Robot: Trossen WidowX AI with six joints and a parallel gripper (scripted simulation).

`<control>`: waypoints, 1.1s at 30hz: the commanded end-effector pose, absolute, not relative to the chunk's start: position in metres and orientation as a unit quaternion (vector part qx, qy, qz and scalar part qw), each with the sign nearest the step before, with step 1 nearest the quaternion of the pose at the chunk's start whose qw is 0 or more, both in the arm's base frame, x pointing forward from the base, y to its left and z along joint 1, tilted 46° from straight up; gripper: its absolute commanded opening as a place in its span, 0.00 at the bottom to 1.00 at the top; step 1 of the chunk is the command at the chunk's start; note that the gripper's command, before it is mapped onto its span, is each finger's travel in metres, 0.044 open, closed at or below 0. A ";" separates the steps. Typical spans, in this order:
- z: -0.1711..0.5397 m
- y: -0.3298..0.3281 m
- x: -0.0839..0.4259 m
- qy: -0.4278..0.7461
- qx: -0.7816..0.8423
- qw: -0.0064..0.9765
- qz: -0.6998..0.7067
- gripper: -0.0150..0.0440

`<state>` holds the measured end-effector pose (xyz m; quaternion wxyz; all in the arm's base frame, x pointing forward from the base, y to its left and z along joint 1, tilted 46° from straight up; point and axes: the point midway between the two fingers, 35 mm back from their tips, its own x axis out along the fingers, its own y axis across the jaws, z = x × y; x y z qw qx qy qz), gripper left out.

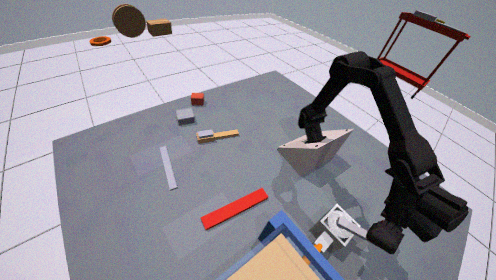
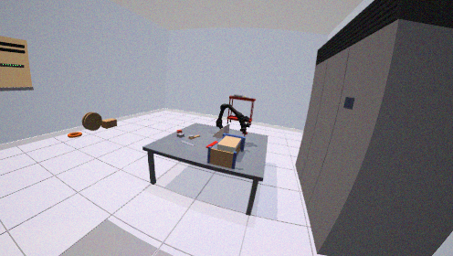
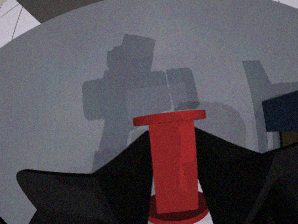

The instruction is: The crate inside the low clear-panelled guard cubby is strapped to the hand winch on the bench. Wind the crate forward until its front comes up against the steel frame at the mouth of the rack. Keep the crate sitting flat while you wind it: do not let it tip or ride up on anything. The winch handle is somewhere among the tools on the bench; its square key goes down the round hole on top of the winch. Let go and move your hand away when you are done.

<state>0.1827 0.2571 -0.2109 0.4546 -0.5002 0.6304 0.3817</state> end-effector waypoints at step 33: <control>-0.190 0.240 0.138 0.640 -0.499 0.440 0.384 0.25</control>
